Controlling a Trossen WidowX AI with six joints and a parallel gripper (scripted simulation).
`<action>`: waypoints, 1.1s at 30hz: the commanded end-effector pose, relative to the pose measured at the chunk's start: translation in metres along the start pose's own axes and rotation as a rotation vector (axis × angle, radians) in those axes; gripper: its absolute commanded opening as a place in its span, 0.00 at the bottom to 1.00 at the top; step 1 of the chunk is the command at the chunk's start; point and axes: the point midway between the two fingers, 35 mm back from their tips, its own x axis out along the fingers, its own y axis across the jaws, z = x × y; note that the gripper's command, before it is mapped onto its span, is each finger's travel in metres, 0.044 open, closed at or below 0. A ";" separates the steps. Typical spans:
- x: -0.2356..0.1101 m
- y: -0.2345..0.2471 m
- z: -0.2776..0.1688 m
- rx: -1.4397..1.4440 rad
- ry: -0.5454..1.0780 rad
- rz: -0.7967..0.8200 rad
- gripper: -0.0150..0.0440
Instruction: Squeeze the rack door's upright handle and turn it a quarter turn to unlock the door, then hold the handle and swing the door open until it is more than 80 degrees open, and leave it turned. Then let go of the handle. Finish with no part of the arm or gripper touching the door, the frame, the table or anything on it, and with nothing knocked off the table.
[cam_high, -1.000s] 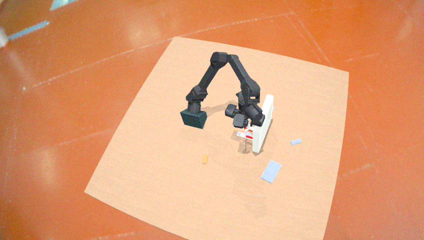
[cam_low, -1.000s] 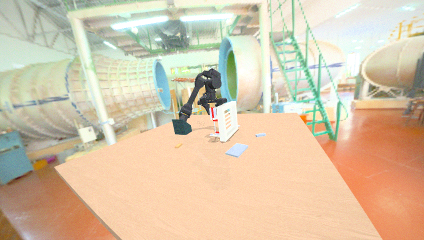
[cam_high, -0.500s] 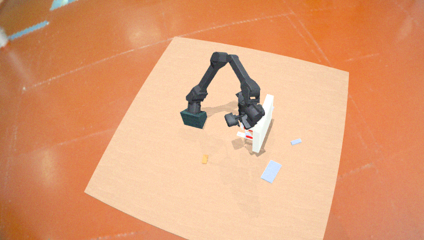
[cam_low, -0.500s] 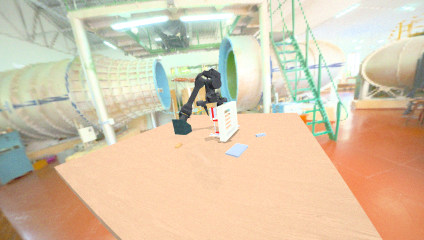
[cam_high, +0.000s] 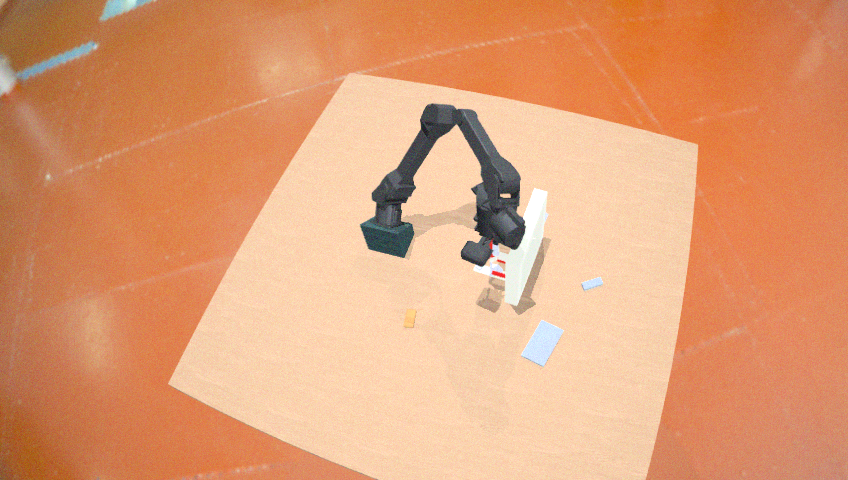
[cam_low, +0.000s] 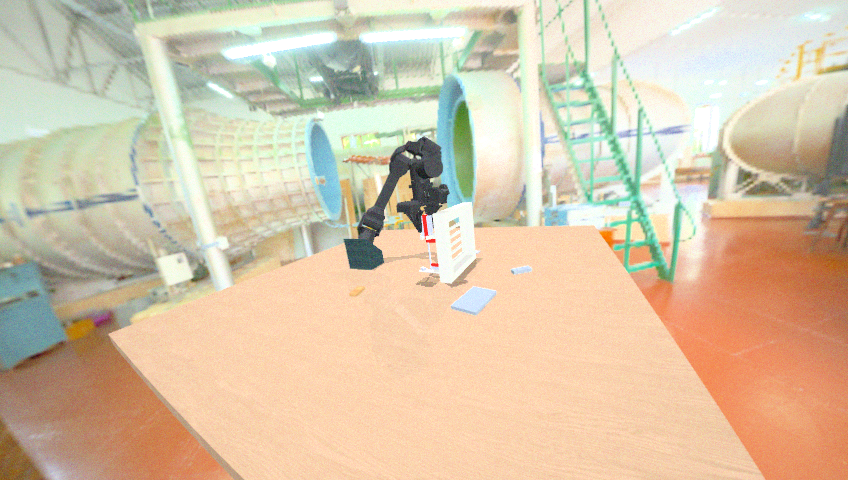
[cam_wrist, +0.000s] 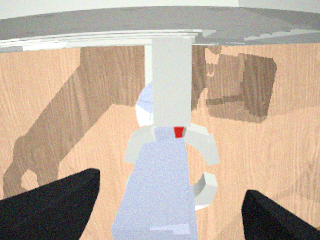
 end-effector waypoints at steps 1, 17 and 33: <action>0.000 0.000 0.000 -0.212 -0.001 0.003 0.76; 0.000 0.000 0.000 -1.004 -0.002 0.003 0.76; 0.000 0.001 0.000 -1.797 -0.003 0.003 0.76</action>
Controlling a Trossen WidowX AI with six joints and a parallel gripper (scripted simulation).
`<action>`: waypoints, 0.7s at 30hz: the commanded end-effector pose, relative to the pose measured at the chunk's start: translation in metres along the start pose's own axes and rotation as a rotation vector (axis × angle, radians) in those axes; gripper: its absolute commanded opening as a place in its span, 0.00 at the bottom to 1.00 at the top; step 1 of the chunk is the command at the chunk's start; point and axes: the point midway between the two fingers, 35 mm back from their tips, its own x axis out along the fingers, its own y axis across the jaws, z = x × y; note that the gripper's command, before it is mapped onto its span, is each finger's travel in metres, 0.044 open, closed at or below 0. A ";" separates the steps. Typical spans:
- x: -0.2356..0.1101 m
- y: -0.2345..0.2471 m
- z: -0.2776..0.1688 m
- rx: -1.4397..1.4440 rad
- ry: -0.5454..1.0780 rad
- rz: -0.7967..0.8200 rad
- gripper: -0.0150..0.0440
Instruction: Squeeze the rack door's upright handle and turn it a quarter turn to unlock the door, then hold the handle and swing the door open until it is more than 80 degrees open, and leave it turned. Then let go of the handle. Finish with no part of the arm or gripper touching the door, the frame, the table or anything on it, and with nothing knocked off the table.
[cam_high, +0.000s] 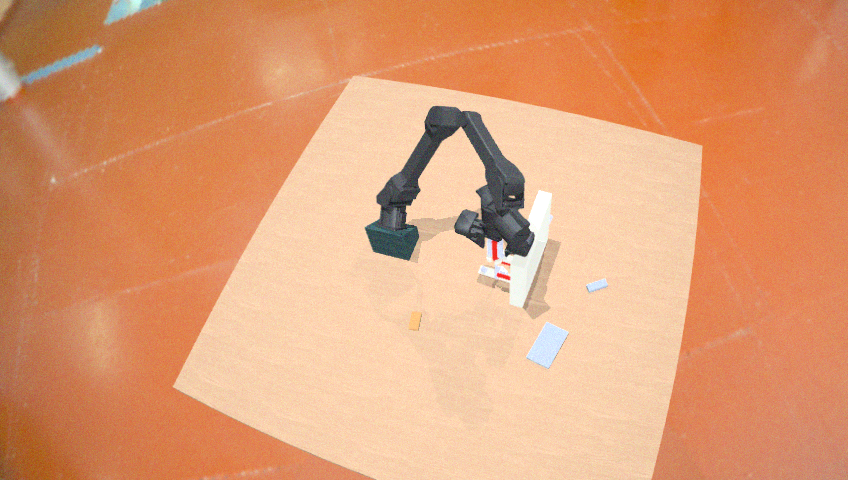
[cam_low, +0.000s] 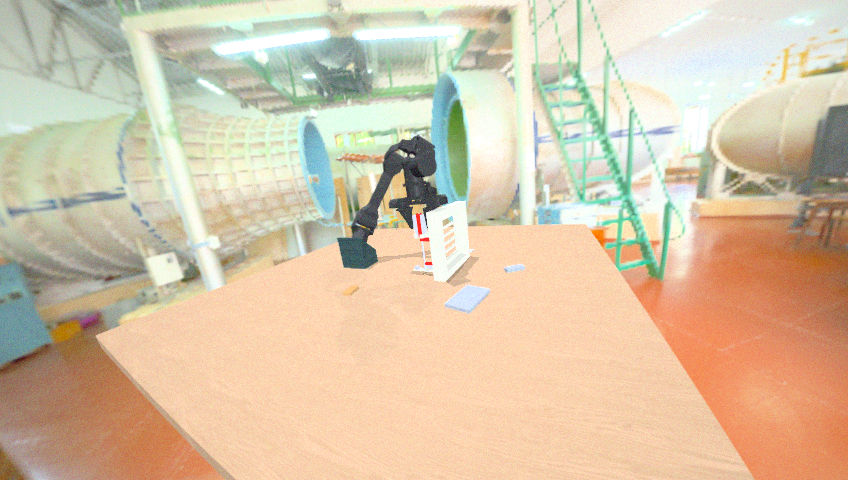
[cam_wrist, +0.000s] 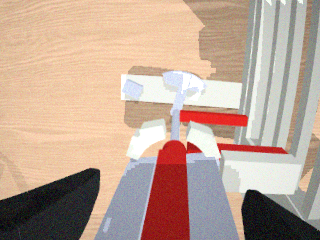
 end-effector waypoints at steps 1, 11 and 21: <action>0.000 0.000 0.001 -0.202 -0.004 0.000 0.76; 0.000 0.000 0.001 -0.235 -0.004 -0.001 0.67; 0.000 0.000 0.001 -0.235 -0.004 -0.001 0.35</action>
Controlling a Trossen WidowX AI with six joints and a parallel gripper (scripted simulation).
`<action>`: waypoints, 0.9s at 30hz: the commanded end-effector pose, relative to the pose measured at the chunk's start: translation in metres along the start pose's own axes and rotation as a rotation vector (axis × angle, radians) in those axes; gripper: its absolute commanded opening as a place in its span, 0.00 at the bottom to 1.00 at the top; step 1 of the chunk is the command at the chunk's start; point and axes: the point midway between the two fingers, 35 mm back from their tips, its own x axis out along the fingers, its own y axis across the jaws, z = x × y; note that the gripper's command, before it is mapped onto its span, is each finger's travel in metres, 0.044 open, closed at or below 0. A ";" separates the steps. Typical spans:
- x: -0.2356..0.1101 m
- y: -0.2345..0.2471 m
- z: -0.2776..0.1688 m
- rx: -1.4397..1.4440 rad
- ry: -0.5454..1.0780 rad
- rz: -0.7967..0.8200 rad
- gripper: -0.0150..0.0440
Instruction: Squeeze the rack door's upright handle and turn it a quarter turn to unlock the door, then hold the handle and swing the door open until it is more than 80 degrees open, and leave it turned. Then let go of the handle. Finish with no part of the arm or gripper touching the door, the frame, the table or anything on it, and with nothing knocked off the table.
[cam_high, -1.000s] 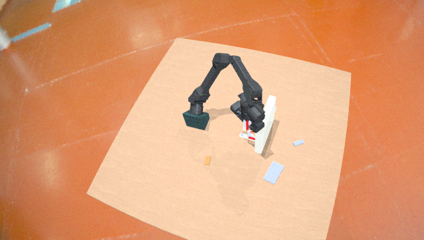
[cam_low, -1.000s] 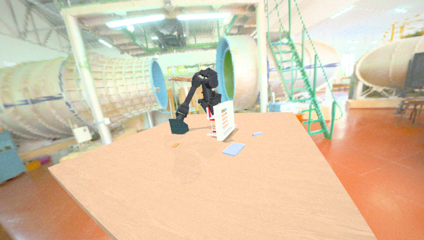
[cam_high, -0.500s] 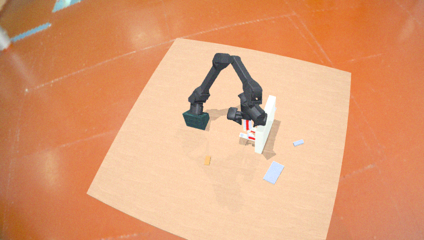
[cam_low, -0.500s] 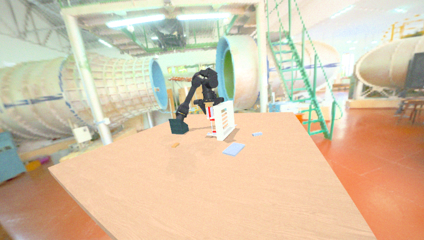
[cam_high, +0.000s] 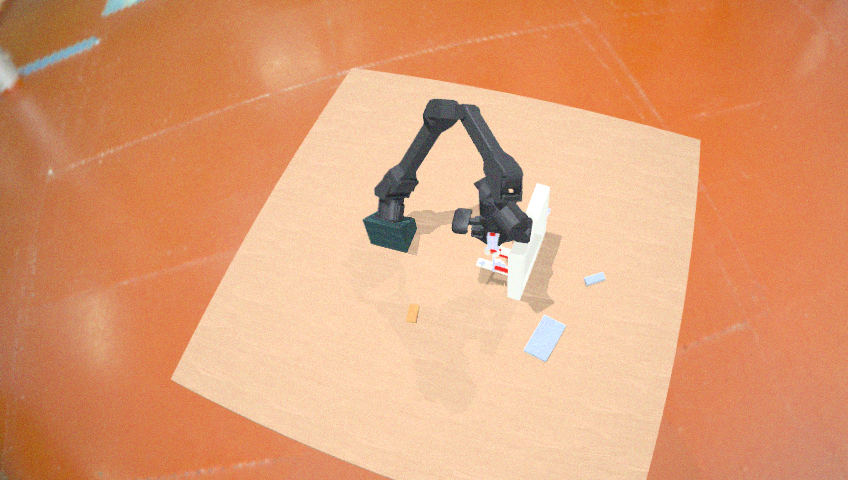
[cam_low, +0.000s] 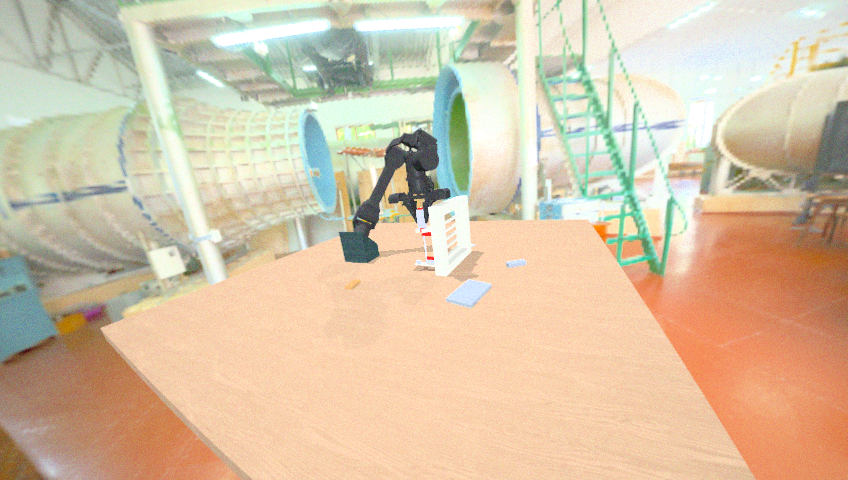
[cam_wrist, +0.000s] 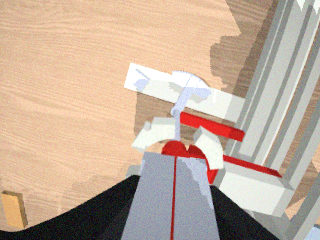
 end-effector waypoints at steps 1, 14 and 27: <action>0.000 0.000 0.001 -0.001 -0.003 -0.001 0.34; 0.000 0.004 0.003 0.098 -0.003 -0.001 0.30; 0.000 0.016 0.012 0.383 -0.003 0.001 0.30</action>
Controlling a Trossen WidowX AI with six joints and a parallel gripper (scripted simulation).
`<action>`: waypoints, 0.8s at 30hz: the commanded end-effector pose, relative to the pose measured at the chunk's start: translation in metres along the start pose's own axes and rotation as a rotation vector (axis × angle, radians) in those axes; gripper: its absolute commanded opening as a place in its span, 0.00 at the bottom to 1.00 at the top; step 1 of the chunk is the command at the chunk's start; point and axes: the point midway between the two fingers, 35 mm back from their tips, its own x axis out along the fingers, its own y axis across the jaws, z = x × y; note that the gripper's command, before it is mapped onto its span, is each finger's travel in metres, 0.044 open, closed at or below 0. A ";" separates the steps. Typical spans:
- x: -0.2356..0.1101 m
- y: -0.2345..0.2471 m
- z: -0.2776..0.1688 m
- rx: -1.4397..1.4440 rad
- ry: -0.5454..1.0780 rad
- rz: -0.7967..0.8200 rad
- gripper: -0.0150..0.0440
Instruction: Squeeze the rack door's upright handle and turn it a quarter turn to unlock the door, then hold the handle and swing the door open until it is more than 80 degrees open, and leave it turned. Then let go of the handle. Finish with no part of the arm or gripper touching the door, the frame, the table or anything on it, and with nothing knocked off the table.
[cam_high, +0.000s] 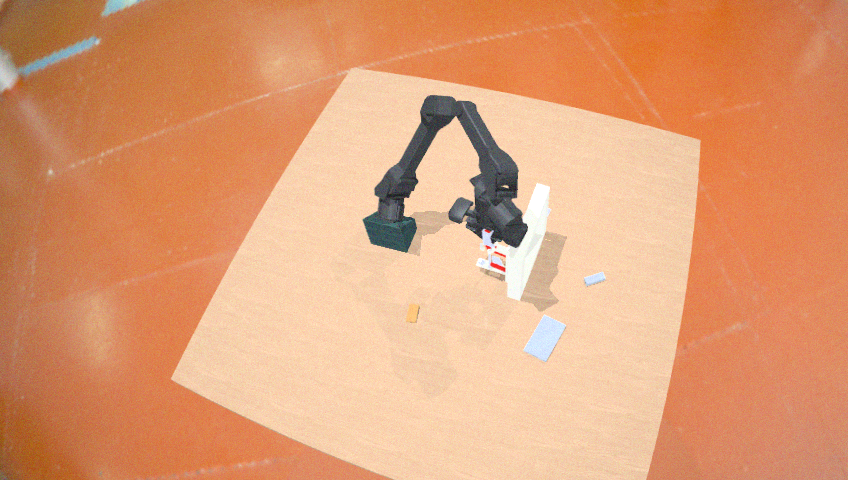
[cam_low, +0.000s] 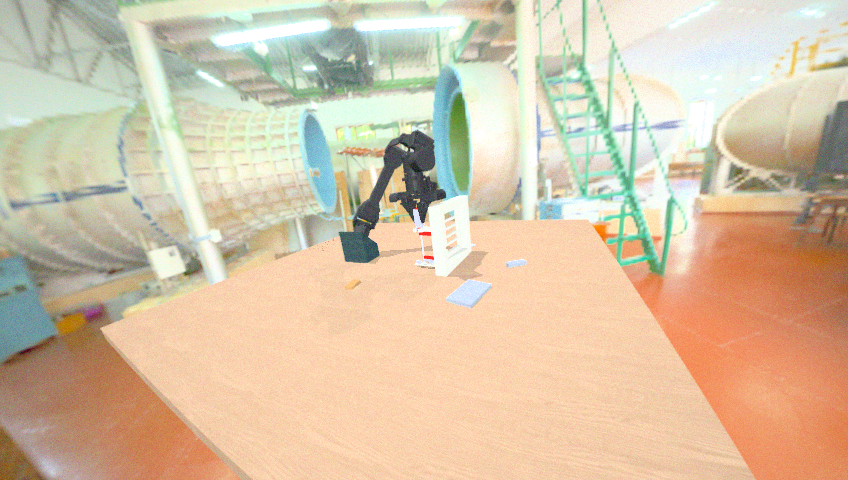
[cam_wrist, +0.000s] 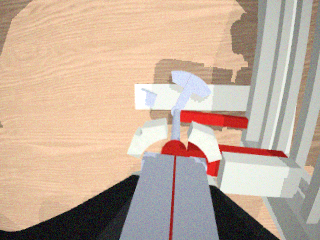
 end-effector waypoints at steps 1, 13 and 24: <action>0.000 0.006 0.003 0.110 -0.004 -0.003 0.30; 0.000 0.031 0.014 0.361 -0.004 -0.001 0.30; 0.000 0.053 0.030 0.551 -0.005 0.001 0.30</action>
